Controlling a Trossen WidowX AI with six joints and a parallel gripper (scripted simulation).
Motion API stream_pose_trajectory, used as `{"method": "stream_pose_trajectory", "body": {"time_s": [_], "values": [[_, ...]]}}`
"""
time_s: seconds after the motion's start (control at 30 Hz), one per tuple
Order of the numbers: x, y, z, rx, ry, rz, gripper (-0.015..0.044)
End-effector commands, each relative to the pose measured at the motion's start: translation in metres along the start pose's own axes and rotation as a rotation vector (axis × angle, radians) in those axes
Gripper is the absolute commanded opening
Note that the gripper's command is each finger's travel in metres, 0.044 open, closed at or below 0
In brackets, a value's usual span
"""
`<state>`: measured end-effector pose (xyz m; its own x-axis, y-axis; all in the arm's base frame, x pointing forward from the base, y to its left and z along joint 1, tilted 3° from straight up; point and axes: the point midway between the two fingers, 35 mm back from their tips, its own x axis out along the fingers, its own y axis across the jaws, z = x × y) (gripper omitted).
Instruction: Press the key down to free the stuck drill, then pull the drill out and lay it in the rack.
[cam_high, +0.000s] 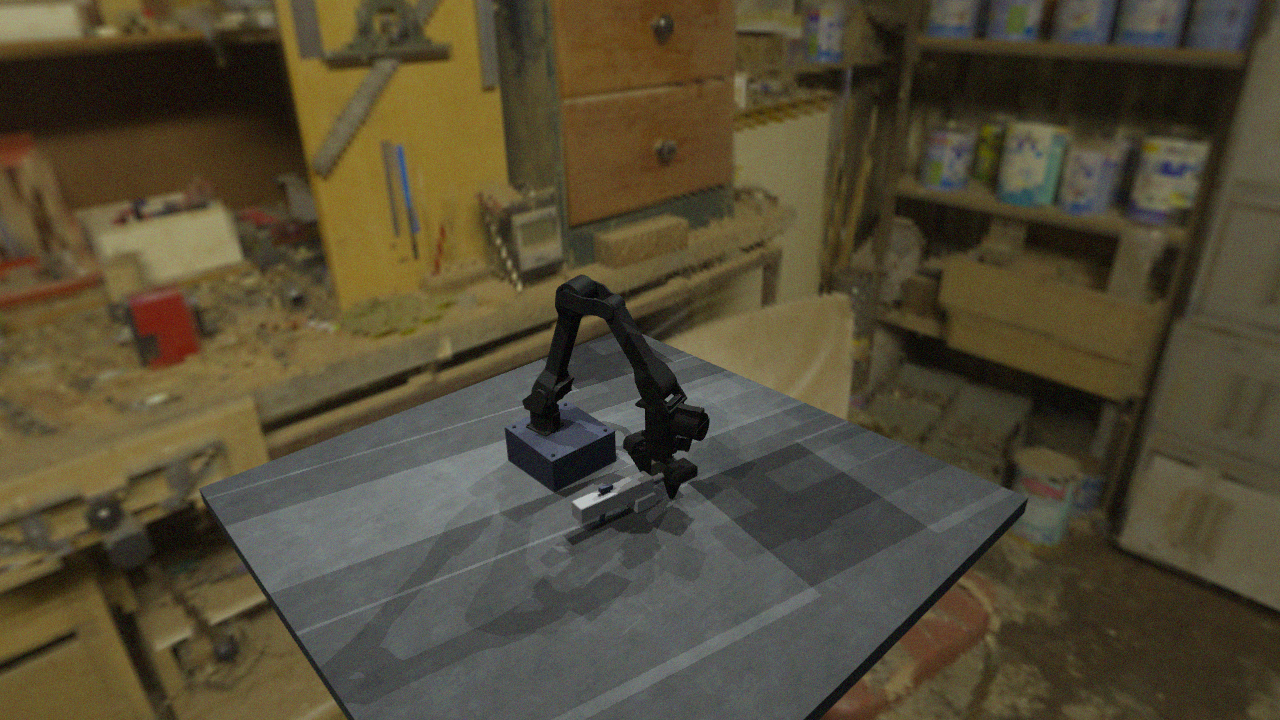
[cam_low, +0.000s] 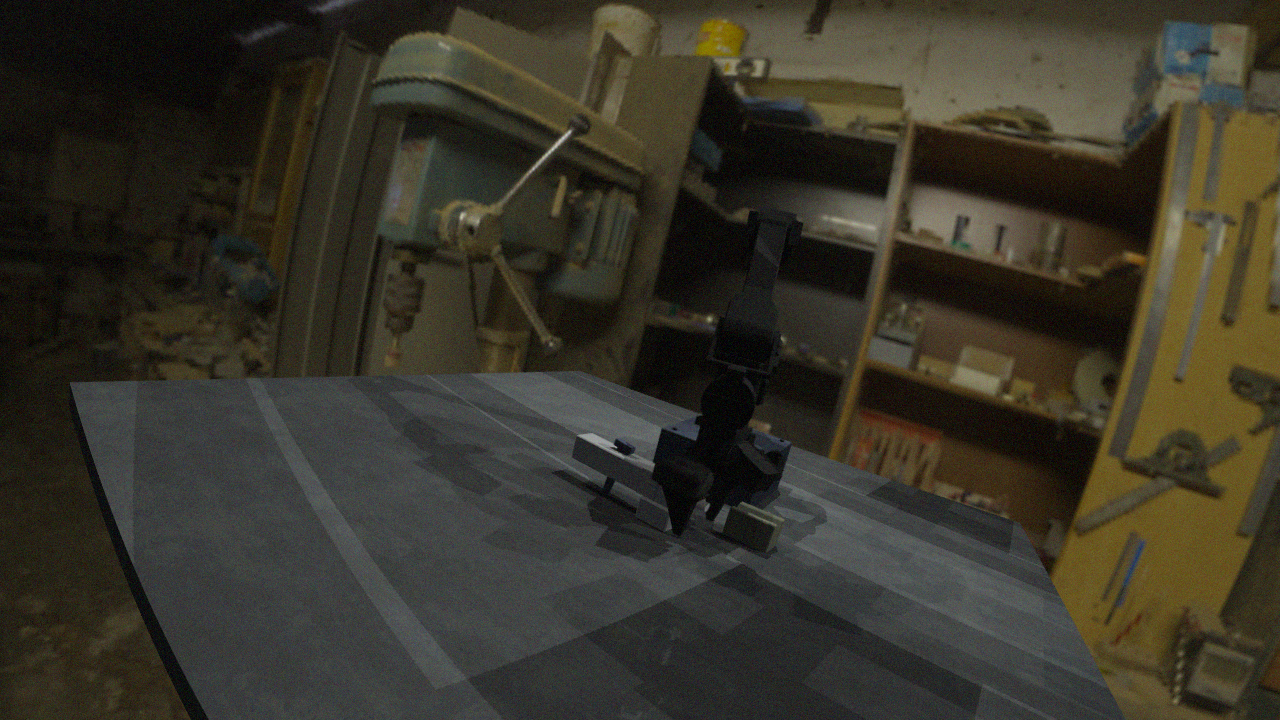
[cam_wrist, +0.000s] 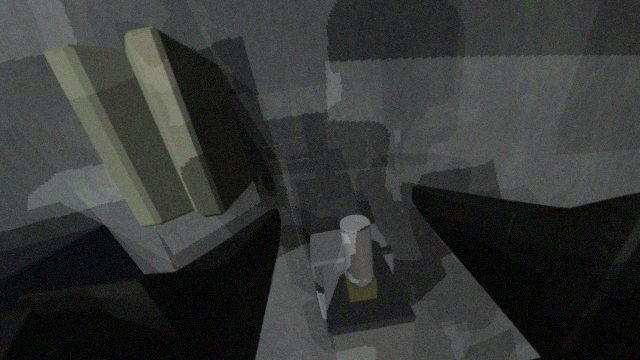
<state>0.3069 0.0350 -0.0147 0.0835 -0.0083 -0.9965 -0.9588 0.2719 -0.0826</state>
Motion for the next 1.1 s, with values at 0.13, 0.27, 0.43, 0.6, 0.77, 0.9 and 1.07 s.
{"method": "stream_pose_trajectory", "body": {"time_s": [0.13, 0.27, 0.43, 0.6, 0.77, 0.9, 1.07], "values": [[-0.001, 0.000, 0.000, 0.000, 0.000, -0.001, 0.0230], [-0.001, 0.000, 0.000, 0.000, 0.000, -0.001, 0.0125], [-0.001, 0.000, 0.000, 0.000, 0.000, -0.001, 0.0033], [-0.001, 0.000, 0.000, 0.000, 0.000, -0.001, 0.0000], [0.000, 0.001, 0.005, -0.005, 0.002, 0.004, 0.0000], [0.000, 0.001, 0.009, -0.005, 0.002, 0.004, 0.0000], [0.000, 0.000, 0.014, -0.005, 0.001, 0.004, 0.0000]]}}
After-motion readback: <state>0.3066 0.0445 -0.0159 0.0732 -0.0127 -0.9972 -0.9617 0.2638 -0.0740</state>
